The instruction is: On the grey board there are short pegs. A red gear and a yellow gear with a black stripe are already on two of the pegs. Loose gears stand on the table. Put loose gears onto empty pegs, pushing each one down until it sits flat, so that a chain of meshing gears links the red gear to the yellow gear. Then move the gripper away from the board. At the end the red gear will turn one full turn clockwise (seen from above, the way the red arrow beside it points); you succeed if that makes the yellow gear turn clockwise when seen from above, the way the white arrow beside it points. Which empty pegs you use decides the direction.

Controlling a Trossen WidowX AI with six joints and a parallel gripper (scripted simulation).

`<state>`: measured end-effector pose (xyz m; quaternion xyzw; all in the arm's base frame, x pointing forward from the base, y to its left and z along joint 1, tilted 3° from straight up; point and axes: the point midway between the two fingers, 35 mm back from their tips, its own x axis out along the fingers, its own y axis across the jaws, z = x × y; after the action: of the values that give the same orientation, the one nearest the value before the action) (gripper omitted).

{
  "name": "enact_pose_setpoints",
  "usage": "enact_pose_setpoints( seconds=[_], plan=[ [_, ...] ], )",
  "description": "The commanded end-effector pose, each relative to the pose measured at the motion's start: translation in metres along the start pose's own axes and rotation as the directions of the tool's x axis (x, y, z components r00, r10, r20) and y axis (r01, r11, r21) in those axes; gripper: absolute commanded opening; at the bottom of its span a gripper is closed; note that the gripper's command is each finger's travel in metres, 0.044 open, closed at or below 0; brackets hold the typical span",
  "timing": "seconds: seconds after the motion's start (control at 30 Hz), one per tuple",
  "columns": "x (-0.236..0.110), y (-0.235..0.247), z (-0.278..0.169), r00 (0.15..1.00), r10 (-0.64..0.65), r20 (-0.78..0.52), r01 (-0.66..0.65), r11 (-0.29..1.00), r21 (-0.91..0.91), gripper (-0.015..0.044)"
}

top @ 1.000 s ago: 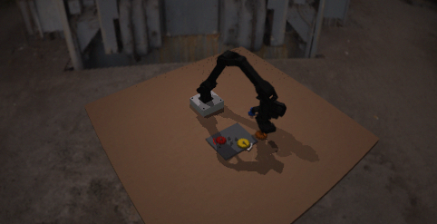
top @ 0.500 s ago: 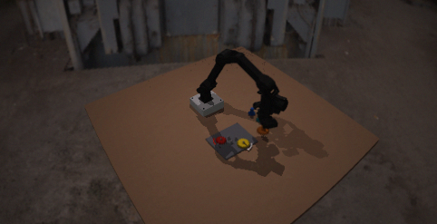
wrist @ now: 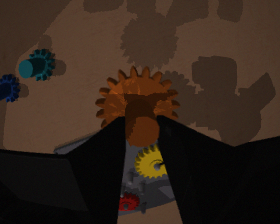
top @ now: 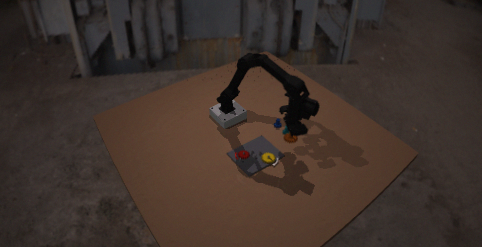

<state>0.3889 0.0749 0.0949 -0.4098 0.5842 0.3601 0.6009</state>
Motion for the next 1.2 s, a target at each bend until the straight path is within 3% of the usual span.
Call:
enact_pose_setpoints(
  seconds=[0.0,0.77,1.17],
  plan=[
    [-0.012,0.001,0.001,1.000,0.004,0.003,-0.004,1.000,0.000,0.0000],
    [-0.067,0.013,-0.005,0.999,0.032,-0.008,-0.032,0.999,-0.015,0.0000],
    [-0.058,0.004,-0.025,0.999,0.032,-0.010,-0.032,0.999,-0.016,0.0000]
  ],
)
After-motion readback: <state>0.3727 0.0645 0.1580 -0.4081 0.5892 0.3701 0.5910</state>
